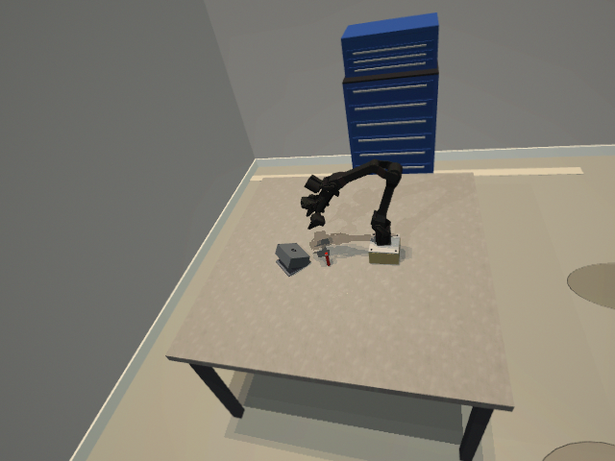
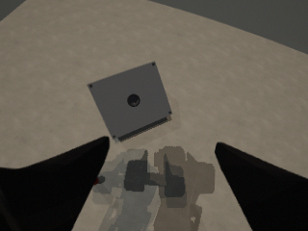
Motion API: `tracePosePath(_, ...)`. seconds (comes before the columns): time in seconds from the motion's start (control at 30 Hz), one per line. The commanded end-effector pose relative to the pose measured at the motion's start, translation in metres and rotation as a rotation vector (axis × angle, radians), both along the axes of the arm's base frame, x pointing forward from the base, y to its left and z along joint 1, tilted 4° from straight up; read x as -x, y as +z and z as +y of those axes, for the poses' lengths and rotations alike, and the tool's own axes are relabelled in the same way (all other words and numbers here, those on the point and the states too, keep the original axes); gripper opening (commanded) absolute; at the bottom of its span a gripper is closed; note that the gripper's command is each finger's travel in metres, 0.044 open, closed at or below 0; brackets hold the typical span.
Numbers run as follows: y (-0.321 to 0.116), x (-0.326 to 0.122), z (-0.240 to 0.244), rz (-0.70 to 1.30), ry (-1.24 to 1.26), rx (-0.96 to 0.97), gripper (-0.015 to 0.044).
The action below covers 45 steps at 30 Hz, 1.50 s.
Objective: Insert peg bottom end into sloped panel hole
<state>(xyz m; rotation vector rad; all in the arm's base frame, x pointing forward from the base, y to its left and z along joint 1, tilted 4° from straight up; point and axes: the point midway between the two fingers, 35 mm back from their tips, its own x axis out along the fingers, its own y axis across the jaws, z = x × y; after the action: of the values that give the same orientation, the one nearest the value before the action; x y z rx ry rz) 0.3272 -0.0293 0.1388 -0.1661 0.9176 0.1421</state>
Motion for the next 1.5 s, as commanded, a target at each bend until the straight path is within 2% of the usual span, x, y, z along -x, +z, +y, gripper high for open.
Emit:
tracePosePath(0.0, -0.009, 0.001, 0.011, 0.061, -0.006, -0.015, 0.0440)
tracePosePath(0.53, -0.051, 0.022, 0.061, 0.351, -0.018, -0.027, 0.0440)
tracePosePath(1.07, -0.082, 0.056, 0.099, 0.634, -0.060, 0.077, 0.0440)
tracePosePath(1.47, -0.093, 0.059, 0.101, 0.657, -0.063, 0.093, 0.0440)
